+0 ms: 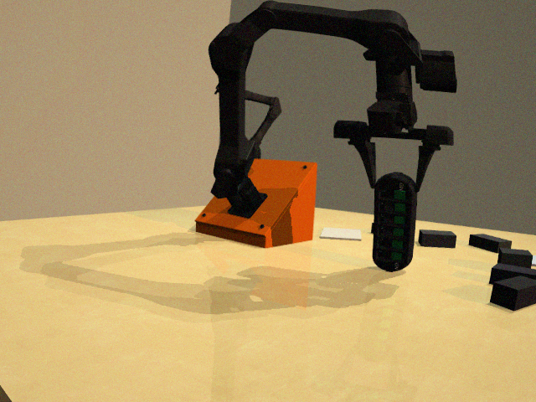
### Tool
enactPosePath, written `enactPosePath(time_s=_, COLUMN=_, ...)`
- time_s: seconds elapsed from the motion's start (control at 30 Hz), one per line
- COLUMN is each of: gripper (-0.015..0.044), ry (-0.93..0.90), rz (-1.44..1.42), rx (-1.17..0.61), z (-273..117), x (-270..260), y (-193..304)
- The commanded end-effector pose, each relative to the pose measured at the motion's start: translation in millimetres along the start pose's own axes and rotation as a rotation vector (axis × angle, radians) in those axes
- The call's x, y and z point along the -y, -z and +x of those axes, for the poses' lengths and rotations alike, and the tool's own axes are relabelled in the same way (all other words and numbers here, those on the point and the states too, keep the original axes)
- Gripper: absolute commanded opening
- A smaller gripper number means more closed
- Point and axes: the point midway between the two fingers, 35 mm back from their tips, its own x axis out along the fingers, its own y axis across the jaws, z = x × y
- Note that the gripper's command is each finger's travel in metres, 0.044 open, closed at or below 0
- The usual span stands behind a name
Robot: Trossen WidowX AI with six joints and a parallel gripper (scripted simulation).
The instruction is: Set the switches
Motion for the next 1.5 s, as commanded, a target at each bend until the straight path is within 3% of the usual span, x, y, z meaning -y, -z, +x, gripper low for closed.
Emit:
enactPosePath(time_s=0.0, gripper=0.0338, ry=0.011, rz=0.006, rx=0.014, z=4.4, x=0.8, y=-7.3)
enactPosePath(time_s=1.47, gripper=0.0338, ry=0.011, rz=0.006, rx=0.061, z=15.0, x=1.2, y=-39.8)
